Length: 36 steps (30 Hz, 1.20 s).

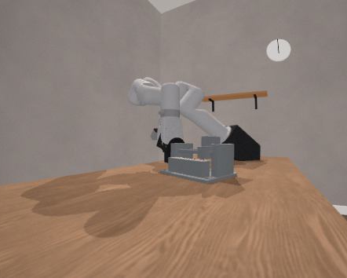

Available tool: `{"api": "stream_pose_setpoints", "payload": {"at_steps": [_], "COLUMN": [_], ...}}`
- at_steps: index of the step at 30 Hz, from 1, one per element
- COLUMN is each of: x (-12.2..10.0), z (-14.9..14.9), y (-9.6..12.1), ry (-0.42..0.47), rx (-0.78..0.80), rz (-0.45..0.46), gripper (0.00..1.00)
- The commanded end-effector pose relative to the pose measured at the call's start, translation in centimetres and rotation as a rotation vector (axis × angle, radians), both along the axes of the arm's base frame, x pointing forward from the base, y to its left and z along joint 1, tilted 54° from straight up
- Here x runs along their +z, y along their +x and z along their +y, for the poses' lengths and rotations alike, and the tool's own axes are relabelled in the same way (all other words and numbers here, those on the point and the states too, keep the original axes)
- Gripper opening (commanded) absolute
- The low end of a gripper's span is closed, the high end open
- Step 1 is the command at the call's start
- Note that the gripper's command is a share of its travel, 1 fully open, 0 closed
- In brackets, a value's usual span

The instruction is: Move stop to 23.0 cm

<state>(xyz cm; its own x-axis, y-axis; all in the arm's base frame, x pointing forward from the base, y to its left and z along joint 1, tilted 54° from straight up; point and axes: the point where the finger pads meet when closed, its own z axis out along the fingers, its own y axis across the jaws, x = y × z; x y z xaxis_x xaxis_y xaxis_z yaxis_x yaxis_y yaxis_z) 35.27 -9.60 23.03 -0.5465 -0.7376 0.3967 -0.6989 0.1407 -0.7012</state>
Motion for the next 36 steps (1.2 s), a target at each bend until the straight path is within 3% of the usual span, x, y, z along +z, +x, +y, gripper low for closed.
{"api": "stream_pose_setpoints", "payload": {"at_steps": [1,22,36], "x": [1.1,4.3,4.8], "z": [0.1,1.8,3.8], "y": [0.8,0.8,-1.5], "ry": [-0.001,-0.001,-0.001], "rx": [0.002,0.002,0.002], "rz": [-0.006,-0.006,-0.006], "gripper": [0.06,0.06,0.06]}}
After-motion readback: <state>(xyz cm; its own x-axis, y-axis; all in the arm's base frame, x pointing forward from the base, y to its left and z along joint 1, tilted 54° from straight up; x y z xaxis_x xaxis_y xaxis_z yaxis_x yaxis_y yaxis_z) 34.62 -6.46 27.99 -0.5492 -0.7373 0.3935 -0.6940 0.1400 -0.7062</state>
